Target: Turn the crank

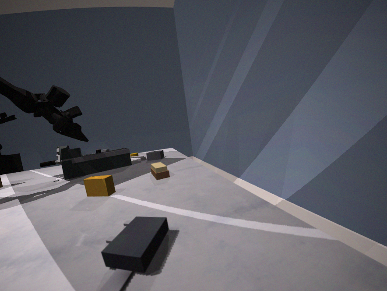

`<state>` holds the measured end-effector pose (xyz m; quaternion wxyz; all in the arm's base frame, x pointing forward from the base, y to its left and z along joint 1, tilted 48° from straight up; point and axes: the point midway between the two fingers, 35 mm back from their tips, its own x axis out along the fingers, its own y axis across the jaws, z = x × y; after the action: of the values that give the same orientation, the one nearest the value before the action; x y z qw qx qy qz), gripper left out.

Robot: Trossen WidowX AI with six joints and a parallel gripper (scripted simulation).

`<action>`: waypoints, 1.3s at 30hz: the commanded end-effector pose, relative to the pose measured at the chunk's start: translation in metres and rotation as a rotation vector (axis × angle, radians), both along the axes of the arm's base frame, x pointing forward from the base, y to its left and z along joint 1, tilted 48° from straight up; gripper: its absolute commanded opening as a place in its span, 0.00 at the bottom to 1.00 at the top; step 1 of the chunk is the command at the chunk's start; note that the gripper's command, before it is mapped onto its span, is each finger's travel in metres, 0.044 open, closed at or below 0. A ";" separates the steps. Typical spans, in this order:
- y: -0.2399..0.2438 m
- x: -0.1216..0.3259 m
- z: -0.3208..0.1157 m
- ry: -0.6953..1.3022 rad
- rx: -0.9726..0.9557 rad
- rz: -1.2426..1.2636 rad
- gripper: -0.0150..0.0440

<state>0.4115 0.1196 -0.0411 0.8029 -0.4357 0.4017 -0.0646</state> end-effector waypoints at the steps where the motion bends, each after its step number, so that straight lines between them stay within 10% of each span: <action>1: 0.002 0.000 0.000 0.002 0.004 0.006 1.00; 39: 0.000 -0.112 0.087 0.115 0.064 0.139 1.00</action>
<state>0.3094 0.1226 0.0460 0.7963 -0.4384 0.4164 0.0176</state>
